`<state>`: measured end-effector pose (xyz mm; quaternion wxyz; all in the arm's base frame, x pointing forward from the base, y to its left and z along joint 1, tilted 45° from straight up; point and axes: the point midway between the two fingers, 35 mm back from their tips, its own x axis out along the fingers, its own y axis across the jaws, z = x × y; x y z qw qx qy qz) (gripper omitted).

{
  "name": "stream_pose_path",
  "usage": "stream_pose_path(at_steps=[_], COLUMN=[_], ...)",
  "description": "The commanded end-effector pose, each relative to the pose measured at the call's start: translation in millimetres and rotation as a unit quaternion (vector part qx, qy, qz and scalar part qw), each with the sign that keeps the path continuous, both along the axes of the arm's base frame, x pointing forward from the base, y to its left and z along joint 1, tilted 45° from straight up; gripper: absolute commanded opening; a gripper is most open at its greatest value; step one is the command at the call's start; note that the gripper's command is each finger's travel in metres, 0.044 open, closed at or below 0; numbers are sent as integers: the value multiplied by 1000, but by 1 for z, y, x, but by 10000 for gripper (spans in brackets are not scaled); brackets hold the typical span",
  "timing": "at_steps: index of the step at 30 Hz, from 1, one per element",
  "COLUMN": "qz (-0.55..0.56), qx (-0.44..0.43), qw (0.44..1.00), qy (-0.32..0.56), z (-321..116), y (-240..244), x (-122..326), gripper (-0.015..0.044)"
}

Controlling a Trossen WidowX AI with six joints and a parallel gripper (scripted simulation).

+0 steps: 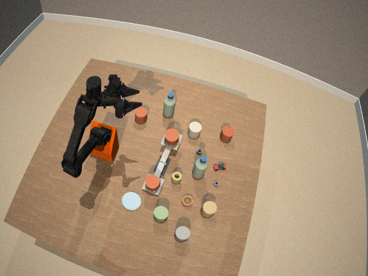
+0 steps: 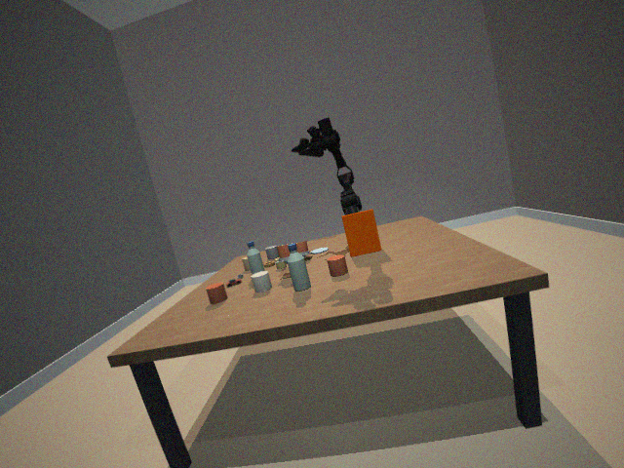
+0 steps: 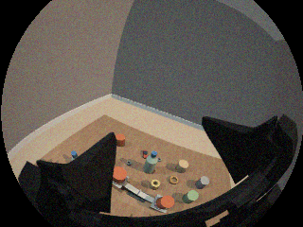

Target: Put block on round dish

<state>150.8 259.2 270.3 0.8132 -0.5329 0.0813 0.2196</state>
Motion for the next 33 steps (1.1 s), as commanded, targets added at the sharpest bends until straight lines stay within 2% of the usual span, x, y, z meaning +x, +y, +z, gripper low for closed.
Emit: stream_pose_path(at_steps=[1, 11, 20, 27, 33], qz=[-62, -220, -360, -458, -467], qx=[5, 42, 76, 100, 102], qw=[998, 972, 927, 883, 878], qy=[32, 68, 64, 38, 35], z=[-41, -121, -179, -210, -213], y=[-10, -52, -108, -157, -162], x=[14, 36, 43, 39, 38], gripper=[440, 440, 440, 440, 440])
